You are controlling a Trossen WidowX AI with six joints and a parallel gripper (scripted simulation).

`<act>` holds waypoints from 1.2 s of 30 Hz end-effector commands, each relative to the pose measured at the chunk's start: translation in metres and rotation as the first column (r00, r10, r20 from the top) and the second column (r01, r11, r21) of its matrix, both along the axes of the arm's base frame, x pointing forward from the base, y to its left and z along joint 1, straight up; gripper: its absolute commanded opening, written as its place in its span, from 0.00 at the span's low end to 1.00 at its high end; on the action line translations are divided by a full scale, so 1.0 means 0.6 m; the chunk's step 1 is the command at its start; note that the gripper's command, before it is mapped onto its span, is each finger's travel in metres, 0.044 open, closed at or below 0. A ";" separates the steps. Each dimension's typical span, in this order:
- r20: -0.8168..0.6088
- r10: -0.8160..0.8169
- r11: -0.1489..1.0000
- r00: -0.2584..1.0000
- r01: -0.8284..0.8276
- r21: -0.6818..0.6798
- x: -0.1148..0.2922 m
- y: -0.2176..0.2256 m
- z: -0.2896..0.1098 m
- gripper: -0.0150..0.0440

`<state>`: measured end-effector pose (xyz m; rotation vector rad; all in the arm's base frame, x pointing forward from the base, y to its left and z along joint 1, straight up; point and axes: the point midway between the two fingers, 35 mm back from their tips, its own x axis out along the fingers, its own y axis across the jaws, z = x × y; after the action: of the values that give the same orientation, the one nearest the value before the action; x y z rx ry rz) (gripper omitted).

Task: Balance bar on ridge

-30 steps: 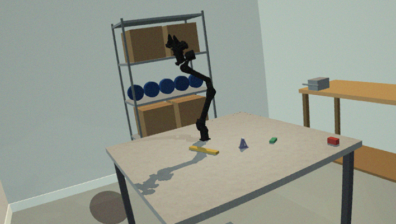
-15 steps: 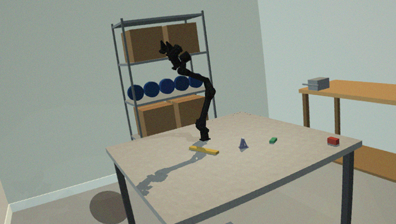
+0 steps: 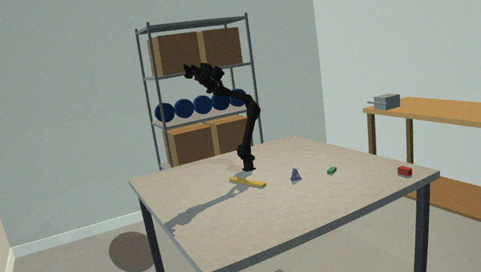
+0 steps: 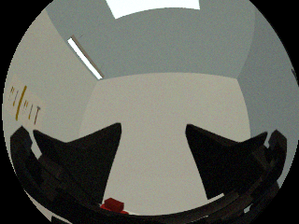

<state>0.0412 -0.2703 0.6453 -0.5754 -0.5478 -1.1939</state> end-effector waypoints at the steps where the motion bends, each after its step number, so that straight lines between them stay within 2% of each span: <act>1: -0.030 0.011 0.994 0.999 -0.007 0.114 0.023 -0.042 -0.048 0.79; 10: -0.160 0.069 0.926 0.985 -0.004 0.378 0.096 -0.114 -0.182 0.79; 18: -0.315 0.182 0.817 0.931 0.035 0.575 0.167 -0.139 -0.318 0.79; 27: -0.462 0.370 0.679 0.806 0.104 0.727 0.240 -0.117 -0.467 0.79; 36: -0.572 0.593 0.551 0.566 0.232 0.801 0.287 -0.051 -0.620 0.79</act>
<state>0.2066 -0.3158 0.3041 -0.1483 0.6563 -0.7541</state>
